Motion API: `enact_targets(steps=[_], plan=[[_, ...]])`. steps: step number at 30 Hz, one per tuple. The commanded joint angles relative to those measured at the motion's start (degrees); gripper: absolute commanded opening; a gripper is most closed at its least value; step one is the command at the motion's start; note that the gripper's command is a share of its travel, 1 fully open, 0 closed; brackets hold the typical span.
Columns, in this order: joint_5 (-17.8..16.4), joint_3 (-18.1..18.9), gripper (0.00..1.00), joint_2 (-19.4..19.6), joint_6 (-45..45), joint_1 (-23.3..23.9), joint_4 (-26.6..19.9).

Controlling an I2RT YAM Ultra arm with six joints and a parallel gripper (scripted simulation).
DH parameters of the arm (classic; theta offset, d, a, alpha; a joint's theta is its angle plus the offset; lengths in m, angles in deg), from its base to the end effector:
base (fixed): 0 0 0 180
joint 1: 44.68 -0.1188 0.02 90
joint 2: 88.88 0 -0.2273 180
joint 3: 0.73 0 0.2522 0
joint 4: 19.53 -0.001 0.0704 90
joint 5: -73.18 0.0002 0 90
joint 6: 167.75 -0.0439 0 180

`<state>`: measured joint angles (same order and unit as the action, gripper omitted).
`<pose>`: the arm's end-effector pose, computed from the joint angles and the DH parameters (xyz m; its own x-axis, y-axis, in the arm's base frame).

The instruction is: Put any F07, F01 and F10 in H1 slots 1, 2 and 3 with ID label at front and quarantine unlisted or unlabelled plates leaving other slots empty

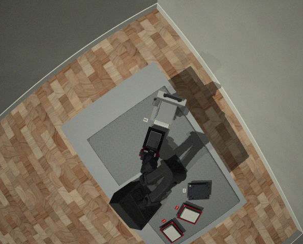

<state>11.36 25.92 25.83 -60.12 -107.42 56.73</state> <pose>0.1230 0.1957 0.0507 0.0839 -0.4200 -0.9036 -0.5734 0.7213 -0.3885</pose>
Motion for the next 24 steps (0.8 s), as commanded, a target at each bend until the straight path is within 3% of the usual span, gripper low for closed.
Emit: enact_targets(steps=[1,13,24], plan=[[-0.6,0.1,0.86,1.4,0.3,0.3,0.0],[0.3,-0.5,0.86,-0.6,0.2,-0.6,0.0],[2.0,-1.7,0.86,-4.8,-0.2,-2.4,-1.3]])
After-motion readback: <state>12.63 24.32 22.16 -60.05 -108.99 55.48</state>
